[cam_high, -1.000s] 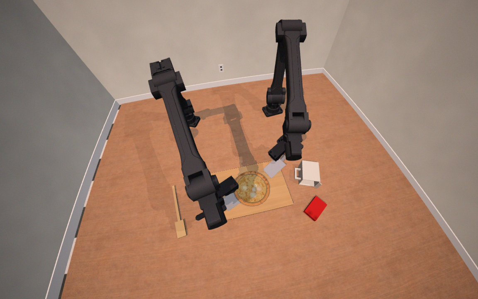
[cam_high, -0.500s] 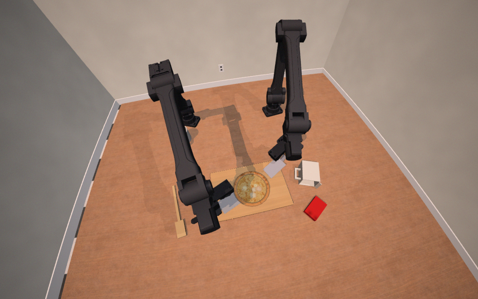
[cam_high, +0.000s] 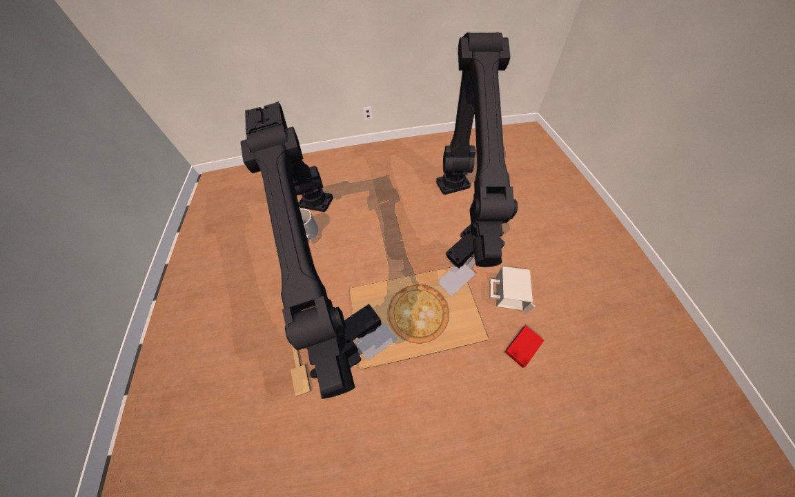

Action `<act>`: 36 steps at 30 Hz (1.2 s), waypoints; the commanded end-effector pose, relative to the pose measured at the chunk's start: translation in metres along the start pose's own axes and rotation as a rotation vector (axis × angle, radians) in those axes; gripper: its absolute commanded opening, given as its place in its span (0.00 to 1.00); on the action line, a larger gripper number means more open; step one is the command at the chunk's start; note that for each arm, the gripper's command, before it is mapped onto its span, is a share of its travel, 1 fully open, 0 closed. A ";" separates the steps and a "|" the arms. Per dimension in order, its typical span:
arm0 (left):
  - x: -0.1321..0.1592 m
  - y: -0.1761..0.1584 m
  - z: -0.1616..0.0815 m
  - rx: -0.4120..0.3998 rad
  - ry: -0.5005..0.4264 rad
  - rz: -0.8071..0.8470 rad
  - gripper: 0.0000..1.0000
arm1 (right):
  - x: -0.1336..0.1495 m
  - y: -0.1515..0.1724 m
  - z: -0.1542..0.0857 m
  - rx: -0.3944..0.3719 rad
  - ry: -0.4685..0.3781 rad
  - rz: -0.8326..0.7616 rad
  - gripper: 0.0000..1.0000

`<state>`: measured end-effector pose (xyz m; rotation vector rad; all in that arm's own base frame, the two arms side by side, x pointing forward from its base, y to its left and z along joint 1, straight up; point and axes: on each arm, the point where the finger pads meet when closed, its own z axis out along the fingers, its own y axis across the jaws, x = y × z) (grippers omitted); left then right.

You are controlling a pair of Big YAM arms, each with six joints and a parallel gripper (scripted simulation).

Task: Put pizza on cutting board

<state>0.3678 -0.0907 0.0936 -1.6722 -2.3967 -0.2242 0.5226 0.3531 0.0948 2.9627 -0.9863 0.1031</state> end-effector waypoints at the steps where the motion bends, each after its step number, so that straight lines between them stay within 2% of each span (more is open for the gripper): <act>1: -0.008 0.028 -0.029 -0.062 -0.054 -0.023 0.06 | 0.015 -0.018 -0.053 0.093 0.026 0.006 0.06; 3: -0.008 0.028 -0.029 -0.062 -0.054 -0.024 0.06 | 0.003 -0.023 -0.042 0.077 0.018 -0.004 0.06; 5: -0.008 0.028 -0.029 -0.062 -0.054 -0.024 0.06 | 0.007 -0.023 -0.029 0.061 0.013 -0.018 0.06; 8: -0.008 0.028 -0.029 -0.062 -0.054 -0.024 0.06 | 0.024 -0.018 -0.046 0.081 0.029 -0.006 0.06; 11: -0.008 0.028 -0.029 -0.062 -0.054 -0.024 0.06 | 0.030 -0.019 -0.028 0.060 0.022 -0.003 0.06; 14: -0.008 0.028 -0.029 -0.062 -0.054 -0.024 0.06 | 0.037 -0.017 -0.046 0.082 0.030 0.001 0.06; 15: -0.008 0.028 -0.029 -0.062 -0.054 -0.024 0.06 | 0.038 -0.018 -0.037 0.070 0.026 0.000 0.06; 18: -0.008 0.028 -0.029 -0.062 -0.054 -0.024 0.06 | 0.038 -0.019 -0.038 0.075 0.027 0.005 0.06; 20: -0.008 0.028 -0.029 -0.063 -0.054 -0.024 0.06 | 0.027 -0.025 -0.033 0.079 0.026 -0.011 0.06; 21: -0.008 0.028 -0.029 -0.063 -0.054 -0.024 0.06 | 0.029 -0.027 -0.039 0.095 0.032 -0.014 0.06; 24: -0.008 0.027 -0.029 -0.063 -0.054 -0.024 0.06 | 0.043 -0.018 -0.025 0.056 0.016 -0.008 0.06; 27: -0.008 0.027 -0.029 -0.063 -0.054 -0.024 0.06 | 0.047 -0.017 -0.050 0.091 0.032 0.000 0.06; 29: -0.008 0.027 -0.029 -0.063 -0.054 -0.024 0.06 | 0.049 -0.018 -0.052 0.094 0.037 0.003 0.06; 30: -0.001 0.024 -0.043 -0.065 -0.056 -0.024 0.06 | 0.048 -0.018 -0.051 0.092 0.036 0.002 0.06; 32: 0.002 0.023 -0.051 -0.067 -0.058 -0.026 0.06 | 0.041 -0.021 -0.052 0.092 0.035 -0.009 0.06; 36: -0.001 0.023 -0.056 -0.065 -0.056 -0.021 0.06 | 0.044 -0.019 -0.062 0.094 0.030 0.000 0.06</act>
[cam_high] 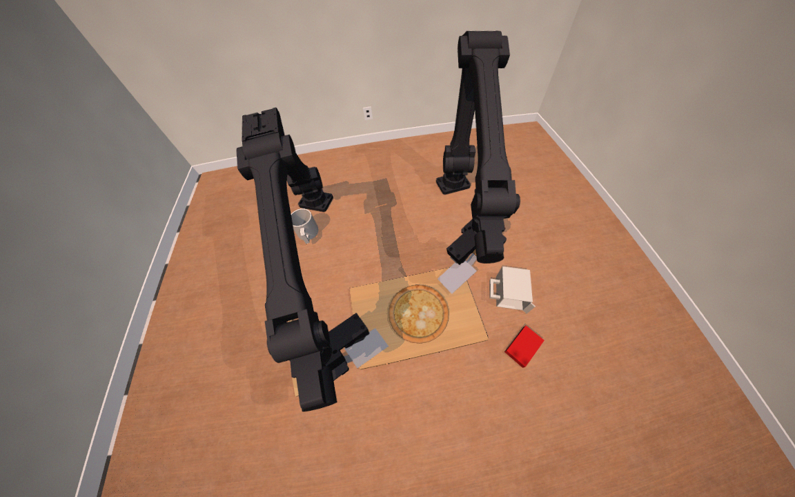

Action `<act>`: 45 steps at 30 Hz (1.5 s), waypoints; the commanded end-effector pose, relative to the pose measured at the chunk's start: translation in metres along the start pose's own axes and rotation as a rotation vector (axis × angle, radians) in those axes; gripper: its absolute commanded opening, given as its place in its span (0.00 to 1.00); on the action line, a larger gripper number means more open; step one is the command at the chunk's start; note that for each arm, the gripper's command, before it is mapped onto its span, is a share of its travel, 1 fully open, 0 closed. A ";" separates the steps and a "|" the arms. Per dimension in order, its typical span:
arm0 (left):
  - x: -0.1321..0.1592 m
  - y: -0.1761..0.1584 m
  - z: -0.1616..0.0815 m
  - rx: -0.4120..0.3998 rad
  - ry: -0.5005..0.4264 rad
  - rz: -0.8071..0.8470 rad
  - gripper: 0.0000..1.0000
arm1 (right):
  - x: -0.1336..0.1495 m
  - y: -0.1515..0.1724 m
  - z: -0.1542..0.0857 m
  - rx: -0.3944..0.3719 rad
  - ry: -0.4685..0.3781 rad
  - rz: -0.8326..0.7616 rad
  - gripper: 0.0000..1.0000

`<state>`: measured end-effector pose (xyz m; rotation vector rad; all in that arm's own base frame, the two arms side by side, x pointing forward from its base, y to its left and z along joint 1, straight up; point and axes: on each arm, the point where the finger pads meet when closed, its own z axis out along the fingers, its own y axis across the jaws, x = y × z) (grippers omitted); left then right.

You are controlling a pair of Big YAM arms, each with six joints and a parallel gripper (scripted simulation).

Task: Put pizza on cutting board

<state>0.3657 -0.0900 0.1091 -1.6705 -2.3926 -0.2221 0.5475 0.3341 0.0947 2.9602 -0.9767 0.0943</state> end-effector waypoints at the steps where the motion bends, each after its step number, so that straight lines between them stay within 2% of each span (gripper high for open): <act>1: -0.002 0.027 -0.048 -0.073 -0.064 -0.029 0.06 | 0.017 -0.017 -0.070 0.104 0.034 0.012 0.06; 13: 0.012 0.022 -0.086 -0.071 -0.063 -0.032 0.06 | 0.008 -0.021 -0.117 0.109 0.031 0.006 0.06; 16: 0.011 0.023 -0.085 -0.075 -0.066 -0.033 0.06 | 0.008 -0.023 -0.122 0.115 0.032 0.005 0.06; 17: 0.015 0.011 -0.078 -0.052 -0.045 -0.019 0.06 | 0.010 -0.020 -0.130 0.124 0.034 0.008 0.06; 18: 0.016 0.020 -0.094 -0.075 -0.065 -0.032 0.06 | 0.007 -0.020 -0.135 0.121 0.032 0.006 0.06; 19: 0.017 0.015 -0.081 -0.059 -0.052 -0.028 0.06 | 0.007 -0.019 -0.139 0.121 0.032 0.005 0.06; 20: 0.013 0.023 -0.089 -0.073 -0.063 -0.034 0.06 | 0.007 -0.019 -0.142 0.120 0.031 0.003 0.06; 21: 0.009 0.023 -0.079 -0.048 -0.043 -0.028 0.06 | 0.007 -0.019 -0.145 0.121 0.031 0.003 0.06; 26: 0.008 0.025 -0.080 -0.053 -0.047 -0.029 0.06 | 0.010 -0.021 -0.128 0.109 0.029 0.005 0.06; 33: 0.010 0.023 -0.083 -0.056 -0.049 -0.030 0.06 | 0.010 -0.021 -0.130 0.112 0.030 0.005 0.06; 34: 0.010 0.017 -0.076 -0.046 -0.040 -0.020 0.06 | 0.010 -0.021 -0.130 0.112 0.030 0.005 0.06; 35: 0.010 0.024 -0.082 -0.052 -0.046 -0.030 0.06 | 0.010 -0.021 -0.130 0.112 0.030 0.005 0.06; 45: 0.008 0.025 -0.081 -0.053 -0.048 -0.033 0.06 | 0.010 -0.021 -0.130 0.112 0.030 0.005 0.06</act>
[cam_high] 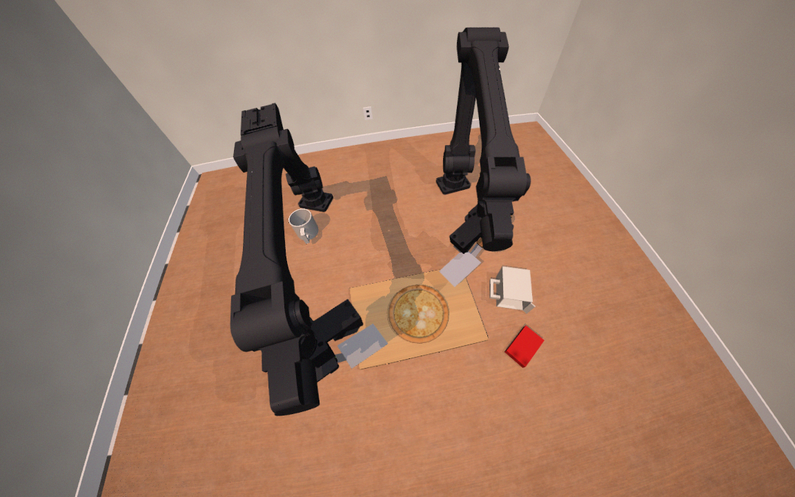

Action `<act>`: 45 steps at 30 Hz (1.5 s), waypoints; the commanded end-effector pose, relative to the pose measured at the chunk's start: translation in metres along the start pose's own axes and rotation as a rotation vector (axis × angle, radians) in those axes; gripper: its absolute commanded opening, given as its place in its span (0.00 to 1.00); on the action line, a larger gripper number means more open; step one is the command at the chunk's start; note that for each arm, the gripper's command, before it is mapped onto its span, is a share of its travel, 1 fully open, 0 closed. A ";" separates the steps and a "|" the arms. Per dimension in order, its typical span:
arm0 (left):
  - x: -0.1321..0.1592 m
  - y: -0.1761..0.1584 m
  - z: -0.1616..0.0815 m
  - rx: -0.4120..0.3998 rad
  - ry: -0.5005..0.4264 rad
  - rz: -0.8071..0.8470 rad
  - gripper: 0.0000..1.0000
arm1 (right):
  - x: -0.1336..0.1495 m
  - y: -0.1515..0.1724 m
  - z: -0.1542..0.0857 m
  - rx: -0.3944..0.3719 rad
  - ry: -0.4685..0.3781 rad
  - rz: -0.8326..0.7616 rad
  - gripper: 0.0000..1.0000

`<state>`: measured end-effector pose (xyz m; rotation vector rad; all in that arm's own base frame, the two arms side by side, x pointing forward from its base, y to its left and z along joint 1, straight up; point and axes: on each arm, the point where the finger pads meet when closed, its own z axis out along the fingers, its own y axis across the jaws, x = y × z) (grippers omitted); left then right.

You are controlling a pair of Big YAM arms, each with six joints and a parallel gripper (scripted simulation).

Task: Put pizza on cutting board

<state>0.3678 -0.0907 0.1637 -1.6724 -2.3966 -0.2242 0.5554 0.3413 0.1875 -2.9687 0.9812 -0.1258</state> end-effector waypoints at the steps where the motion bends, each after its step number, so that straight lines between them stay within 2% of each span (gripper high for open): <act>1: -0.005 0.023 -0.027 -0.050 -0.045 -0.032 0.06 | 0.002 -0.012 -0.037 0.072 0.022 0.002 0.06; 26: -0.006 0.024 -0.027 -0.050 -0.045 -0.035 0.06 | 0.002 -0.012 -0.037 0.072 0.022 0.002 0.06; 27: -0.005 0.023 -0.027 -0.050 -0.044 -0.034 0.06 | 0.010 -0.011 -0.062 0.104 0.037 0.006 0.06; 45: -0.005 0.023 -0.027 -0.050 -0.044 -0.034 0.06 | 0.010 -0.011 -0.062 0.104 0.037 0.006 0.06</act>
